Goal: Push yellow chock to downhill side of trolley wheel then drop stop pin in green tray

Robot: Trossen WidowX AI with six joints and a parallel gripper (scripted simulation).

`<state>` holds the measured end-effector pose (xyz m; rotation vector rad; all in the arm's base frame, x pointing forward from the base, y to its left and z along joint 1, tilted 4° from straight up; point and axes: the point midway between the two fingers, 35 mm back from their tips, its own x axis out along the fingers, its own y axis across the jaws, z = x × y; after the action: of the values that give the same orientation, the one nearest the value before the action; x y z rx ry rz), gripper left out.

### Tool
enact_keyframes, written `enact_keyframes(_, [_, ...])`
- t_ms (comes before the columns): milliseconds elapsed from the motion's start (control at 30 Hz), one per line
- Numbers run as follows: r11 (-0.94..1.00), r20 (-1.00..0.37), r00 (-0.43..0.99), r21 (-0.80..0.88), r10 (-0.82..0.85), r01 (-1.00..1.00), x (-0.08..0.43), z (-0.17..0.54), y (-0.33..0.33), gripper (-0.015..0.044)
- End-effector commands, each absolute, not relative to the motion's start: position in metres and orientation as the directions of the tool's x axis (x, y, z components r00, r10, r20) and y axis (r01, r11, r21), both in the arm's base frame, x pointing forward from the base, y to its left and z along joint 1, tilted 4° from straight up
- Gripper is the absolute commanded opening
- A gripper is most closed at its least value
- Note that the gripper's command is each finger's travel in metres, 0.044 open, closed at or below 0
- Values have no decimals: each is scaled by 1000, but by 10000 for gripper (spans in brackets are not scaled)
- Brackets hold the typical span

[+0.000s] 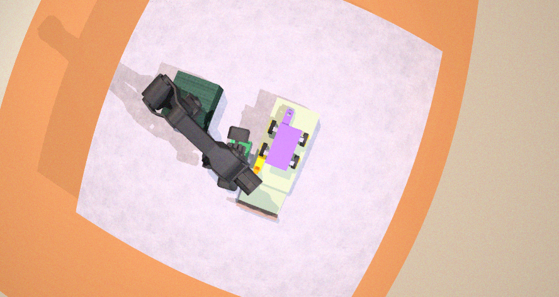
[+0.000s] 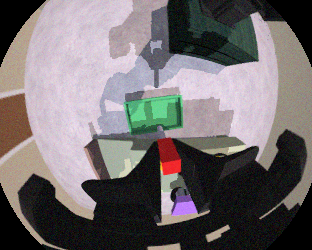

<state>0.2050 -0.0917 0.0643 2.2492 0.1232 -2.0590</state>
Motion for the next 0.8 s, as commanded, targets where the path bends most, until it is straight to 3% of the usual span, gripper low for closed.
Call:
enact_keyframes(0, [-994,-996,92,21,-11,104,198,60,-92,0])
enact_keyframes(400, [-980,-980,108,177,-167,89,203,38,-99,0])
enact_keyframes(767, [-977,-977,111,194,-184,87,208,11,-114,0])
